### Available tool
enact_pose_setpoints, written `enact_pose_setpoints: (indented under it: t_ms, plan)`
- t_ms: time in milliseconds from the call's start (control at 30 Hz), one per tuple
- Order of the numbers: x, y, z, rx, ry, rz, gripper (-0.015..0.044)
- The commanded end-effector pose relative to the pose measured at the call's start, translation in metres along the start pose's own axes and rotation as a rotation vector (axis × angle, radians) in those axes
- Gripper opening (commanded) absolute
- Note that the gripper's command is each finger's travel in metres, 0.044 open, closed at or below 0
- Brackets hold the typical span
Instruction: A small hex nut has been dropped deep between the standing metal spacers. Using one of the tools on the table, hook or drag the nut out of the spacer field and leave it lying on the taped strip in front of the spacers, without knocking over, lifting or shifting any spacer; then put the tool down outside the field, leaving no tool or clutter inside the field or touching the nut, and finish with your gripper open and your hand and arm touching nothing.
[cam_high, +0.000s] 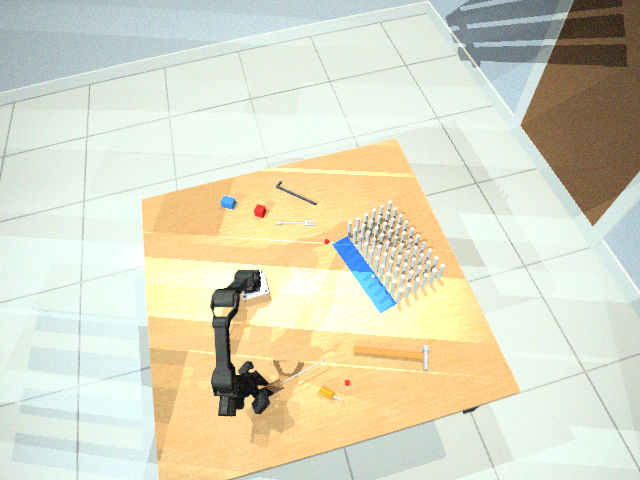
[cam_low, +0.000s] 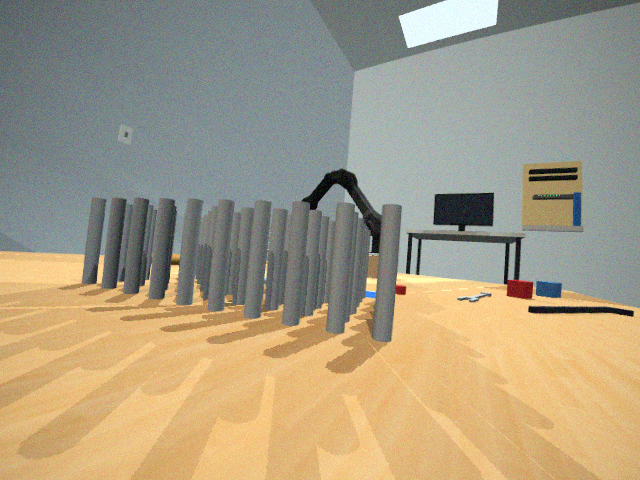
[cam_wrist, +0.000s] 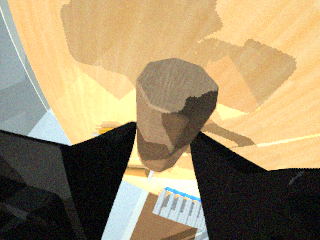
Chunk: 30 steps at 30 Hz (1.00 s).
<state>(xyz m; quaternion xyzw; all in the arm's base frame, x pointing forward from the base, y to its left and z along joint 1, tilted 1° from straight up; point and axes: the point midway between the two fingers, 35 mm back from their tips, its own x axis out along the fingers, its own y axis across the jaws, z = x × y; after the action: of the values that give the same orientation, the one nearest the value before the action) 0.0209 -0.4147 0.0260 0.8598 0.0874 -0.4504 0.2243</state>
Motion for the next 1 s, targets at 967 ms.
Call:
enact_pose_setpoints:
  t_ms: [967]
  plan:
    - [0.03, -0.015, 0.015, -0.004, 0.007, 0.003, 0.0]
